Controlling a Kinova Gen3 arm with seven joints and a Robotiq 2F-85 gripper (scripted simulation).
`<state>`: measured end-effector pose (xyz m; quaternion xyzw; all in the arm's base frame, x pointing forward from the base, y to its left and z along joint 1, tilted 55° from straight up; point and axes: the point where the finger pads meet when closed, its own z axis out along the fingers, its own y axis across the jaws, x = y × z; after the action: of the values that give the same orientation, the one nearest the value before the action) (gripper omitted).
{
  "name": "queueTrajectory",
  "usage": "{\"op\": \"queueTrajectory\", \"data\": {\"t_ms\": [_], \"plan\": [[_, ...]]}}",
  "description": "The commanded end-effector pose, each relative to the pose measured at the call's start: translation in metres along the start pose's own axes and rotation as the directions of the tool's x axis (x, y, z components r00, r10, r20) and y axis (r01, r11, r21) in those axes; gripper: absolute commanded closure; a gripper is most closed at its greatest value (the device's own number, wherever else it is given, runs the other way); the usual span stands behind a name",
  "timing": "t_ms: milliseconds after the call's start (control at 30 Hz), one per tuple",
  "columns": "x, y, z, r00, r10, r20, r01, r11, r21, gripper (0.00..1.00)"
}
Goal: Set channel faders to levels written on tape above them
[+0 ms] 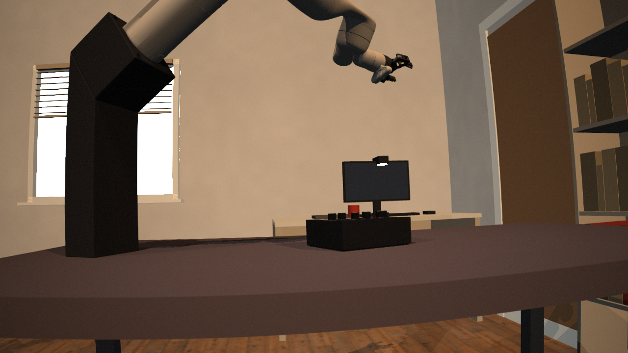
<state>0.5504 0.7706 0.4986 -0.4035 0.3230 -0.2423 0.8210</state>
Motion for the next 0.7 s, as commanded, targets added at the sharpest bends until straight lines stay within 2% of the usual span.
{"op": "queueTrajectory", "data": {"t_ms": [0,133,267,433,500,667], "plan": [[-0.028,-0.006,0.004,0.998,0.06,-0.009,-0.059,0.997,0.046,0.0],[-0.031,-0.04,0.012,0.983,0.176,-0.054,-0.168,0.977,0.132,0.0],[-0.018,-0.076,0.017,0.949,0.295,-0.107,-0.267,0.939,0.217,0.0],[0.018,-0.116,0.017,0.878,0.442,-0.182,-0.371,0.871,0.322,0.0],[0.018,-0.116,0.017,0.878,0.442,-0.182,-0.371,0.871,0.322,0.0],[0.073,-0.148,0.008,0.774,0.579,-0.256,-0.448,0.786,0.426,0.0]]}}
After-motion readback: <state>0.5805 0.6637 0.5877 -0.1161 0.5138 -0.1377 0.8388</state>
